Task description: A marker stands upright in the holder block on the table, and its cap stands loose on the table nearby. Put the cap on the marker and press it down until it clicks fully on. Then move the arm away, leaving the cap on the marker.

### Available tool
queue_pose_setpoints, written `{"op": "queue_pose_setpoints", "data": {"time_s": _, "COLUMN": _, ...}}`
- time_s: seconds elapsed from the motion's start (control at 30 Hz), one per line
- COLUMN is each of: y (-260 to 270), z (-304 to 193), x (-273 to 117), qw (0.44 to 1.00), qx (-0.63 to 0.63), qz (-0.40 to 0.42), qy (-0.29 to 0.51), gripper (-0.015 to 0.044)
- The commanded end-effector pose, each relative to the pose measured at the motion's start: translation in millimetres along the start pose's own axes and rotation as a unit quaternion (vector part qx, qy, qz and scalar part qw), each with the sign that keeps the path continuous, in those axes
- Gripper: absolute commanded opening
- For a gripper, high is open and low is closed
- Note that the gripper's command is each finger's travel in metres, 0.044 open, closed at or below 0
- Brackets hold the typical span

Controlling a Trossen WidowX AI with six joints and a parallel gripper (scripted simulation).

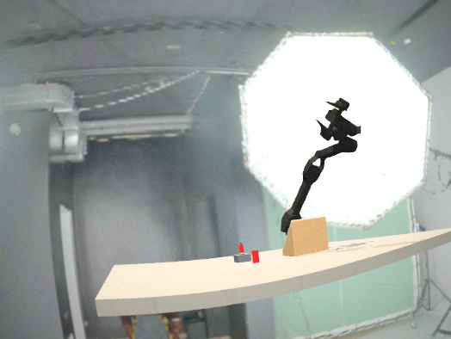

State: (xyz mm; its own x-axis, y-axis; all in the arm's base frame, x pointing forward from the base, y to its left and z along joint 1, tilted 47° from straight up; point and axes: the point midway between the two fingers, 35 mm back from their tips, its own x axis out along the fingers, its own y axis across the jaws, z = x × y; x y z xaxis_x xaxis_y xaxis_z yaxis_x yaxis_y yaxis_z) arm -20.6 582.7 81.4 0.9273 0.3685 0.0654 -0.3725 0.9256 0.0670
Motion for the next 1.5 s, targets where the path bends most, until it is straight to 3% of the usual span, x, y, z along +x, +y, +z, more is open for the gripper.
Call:
{"op": "queue_pose_setpoints", "data": {"time_s": 0.0, "y": 0, "z": 0, "x": 2, "qw": 1.0, "qx": -0.003, "qz": 0.0, "qy": -0.001, "gripper": 0.0374}}
{"op": "queue_pose_setpoints", "data": {"time_s": 0.17, "y": -9, "z": -1, "x": 50, "qw": 0.999, "qx": -0.05, "qz": -0.005, "qy": -0.015, "gripper": 0.0244}}
{"op": "queue_pose_setpoints", "data": {"time_s": 0.53, "y": -32, "z": -20, "x": 125, "qw": 0.994, "qx": -0.108, "qz": 0.001, "qy": 0.015, "gripper": 0.0244}}
{"op": "queue_pose_setpoints", "data": {"time_s": 0.9, "y": -137, "z": -60, "x": 221, "qw": 0.978, "qx": -0.136, "qz": -0.046, "qy": 0.151, "gripper": 0.0244}}
{"op": "queue_pose_setpoints", "data": {"time_s": 1.2, "y": -238, "z": -84, "x": 243, "qw": 0.947, "qx": -0.124, "qz": -0.122, "qy": 0.271, "gripper": 0.0244}}
{"op": "queue_pose_setpoints", "data": {"time_s": 1.47, "y": -339, "z": -97, "x": 226, "qw": 0.893, "qx": -0.094, "qz": -0.224, "qy": 0.38, "gripper": 0.0244}}
